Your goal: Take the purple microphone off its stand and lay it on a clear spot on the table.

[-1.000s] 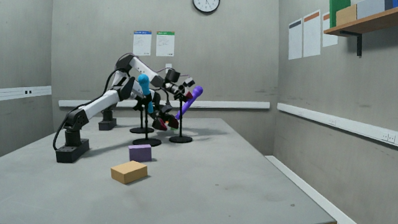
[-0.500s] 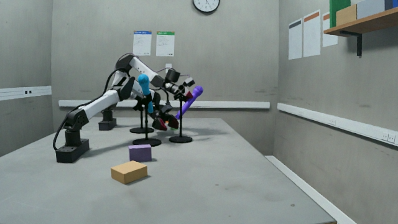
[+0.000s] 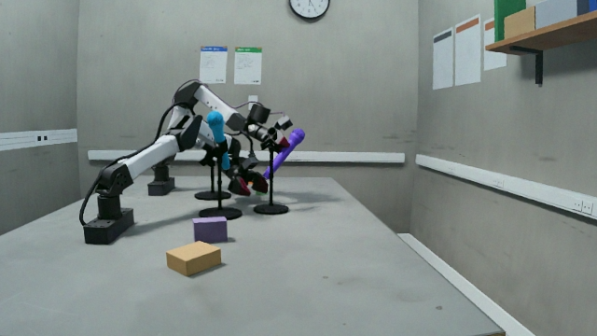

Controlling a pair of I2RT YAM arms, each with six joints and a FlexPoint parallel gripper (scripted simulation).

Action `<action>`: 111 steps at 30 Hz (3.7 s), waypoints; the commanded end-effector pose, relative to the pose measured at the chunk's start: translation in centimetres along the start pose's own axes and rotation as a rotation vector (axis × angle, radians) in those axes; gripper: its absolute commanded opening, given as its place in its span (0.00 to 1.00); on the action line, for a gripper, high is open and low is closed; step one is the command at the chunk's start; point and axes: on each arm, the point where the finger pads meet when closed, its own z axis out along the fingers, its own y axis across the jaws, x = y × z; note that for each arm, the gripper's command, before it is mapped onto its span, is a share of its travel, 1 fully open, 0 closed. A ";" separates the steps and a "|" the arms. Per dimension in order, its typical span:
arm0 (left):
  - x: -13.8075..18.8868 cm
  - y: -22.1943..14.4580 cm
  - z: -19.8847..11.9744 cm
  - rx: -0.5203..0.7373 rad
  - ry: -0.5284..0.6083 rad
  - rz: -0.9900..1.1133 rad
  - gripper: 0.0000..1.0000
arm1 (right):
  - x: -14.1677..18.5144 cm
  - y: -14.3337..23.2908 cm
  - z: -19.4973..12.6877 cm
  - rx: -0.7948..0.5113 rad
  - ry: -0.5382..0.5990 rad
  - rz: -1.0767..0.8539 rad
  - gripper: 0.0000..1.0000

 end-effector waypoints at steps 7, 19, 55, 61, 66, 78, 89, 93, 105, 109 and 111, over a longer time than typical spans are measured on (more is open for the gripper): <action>-6.2 -3.0 -1.9 0.063 -0.142 0.068 0.00 | -2.4 0.6 -1.1 -0.022 -0.014 0.040 0.98; -4.4 -0.7 0.2 0.028 -0.041 0.027 0.00 | -2.4 0.6 -1.1 -0.021 -0.014 0.038 0.98; -11.4 0.1 -0.9 -0.045 -0.010 0.088 0.00 | -5.6 2.3 -2.9 -0.138 0.136 0.187 0.98; -11.7 0.3 -0.7 -0.055 0.006 0.077 0.00 | -6.5 2.7 -4.3 -0.191 0.173 0.168 0.98; -14.2 -1.7 -2.3 -0.042 -0.026 0.094 0.00 | -7.2 2.6 -5.2 -0.232 0.200 0.146 0.98; -14.9 -2.2 -2.1 -0.047 -0.010 0.083 0.00 | -8.9 2.6 -7.3 -0.326 0.245 0.117 0.98; -16.3 -3.3 -2.9 -0.044 -0.010 0.083 0.00 | -11.2 2.5 -9.3 -0.424 0.273 0.095 0.98; -16.4 -3.4 -3.1 -0.049 -0.007 0.082 0.00 | -11.5 2.5 -9.7 -0.443 0.278 0.088 0.98; -17.6 -4.2 -4.5 -0.071 0.014 0.069 0.00 | -14.4 2.1 -12.7 -0.623 0.297 0.025 0.98; -17.9 -4.8 -4.5 -0.047 -0.004 0.075 0.00 | -15.8 1.6 -12.6 -0.663 0.292 0.015 0.98; -19.6 -6.1 -5.9 -0.033 -0.053 0.097 0.00 | -16.0 1.5 -12.8 -0.678 0.291 0.008 0.98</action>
